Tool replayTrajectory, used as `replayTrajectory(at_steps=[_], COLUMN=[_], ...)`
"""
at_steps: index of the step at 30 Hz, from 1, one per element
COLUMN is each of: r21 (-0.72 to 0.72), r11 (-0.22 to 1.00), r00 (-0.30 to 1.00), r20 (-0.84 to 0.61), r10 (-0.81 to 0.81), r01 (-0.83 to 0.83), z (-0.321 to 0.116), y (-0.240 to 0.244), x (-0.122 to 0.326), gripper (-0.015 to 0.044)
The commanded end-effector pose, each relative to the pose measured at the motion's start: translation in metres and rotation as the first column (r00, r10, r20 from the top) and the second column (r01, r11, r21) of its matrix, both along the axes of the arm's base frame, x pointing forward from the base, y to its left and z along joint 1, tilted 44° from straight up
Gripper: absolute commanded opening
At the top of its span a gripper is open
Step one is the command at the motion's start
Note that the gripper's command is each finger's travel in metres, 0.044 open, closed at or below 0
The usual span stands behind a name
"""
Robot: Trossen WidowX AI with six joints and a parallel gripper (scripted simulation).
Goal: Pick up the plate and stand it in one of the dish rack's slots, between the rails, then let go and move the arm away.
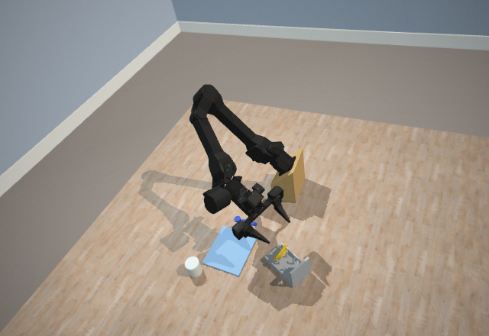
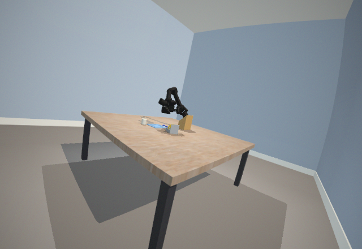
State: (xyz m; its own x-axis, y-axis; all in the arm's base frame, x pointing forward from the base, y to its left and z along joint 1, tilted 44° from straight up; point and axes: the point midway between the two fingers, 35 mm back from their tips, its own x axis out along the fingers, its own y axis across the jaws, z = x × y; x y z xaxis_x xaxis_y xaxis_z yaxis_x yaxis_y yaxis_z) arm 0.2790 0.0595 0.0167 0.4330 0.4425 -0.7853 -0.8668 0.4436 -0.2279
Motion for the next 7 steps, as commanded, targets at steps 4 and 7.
replayTrajectory(at_steps=[4, 7], r21=[-0.053, -0.092], r11=[0.989, 0.977], r00=[0.974, 0.947], r20=[-0.177, -0.242], r10=[-0.144, -0.211], r01=[0.137, 0.194], z=[-0.0042, -0.0053], y=[0.0045, 0.0053], x=[-0.0064, -0.0104], gripper=[0.0400, 0.0400])
